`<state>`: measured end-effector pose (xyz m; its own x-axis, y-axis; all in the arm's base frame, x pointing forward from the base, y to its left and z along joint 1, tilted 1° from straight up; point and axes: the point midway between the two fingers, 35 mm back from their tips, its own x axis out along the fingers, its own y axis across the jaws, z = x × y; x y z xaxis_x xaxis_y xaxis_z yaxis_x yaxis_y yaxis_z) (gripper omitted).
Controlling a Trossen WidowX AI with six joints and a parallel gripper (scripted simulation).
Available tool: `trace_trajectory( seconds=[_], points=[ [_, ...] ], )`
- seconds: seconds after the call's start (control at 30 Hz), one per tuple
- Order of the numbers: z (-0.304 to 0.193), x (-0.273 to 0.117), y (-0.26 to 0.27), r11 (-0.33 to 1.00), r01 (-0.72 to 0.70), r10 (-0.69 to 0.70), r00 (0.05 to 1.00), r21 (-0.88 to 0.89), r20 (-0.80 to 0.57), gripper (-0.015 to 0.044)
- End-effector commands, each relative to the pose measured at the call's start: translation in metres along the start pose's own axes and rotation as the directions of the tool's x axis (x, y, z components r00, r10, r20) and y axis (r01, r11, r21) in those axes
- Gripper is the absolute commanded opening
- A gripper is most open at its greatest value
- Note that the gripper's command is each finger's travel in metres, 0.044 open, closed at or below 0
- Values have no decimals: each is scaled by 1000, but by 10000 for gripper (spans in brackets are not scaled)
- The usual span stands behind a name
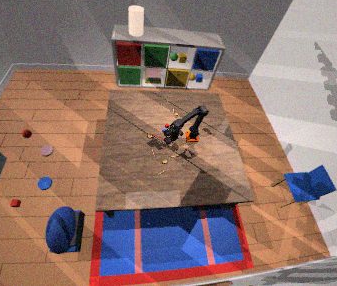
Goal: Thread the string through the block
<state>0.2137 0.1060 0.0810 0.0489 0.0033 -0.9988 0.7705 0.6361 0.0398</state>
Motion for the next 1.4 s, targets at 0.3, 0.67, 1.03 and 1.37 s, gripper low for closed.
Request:
trace_trajectory(
  seconds=[0.3, 0.67, 1.03, 1.37],
  points=[
    [-3, 4, -5, 1000, 9, -9, 1000, -8, -26, 0],
    [4, 14, -14, 1000, 10, -10, 1000, -8, -25, 0],
    [10, 23, -23, 1000, 10, -11, 1000, -8, -24, 0],
    [15, 32, -32, 1000, 11, -12, 1000, -8, -24, 0]
  ],
)
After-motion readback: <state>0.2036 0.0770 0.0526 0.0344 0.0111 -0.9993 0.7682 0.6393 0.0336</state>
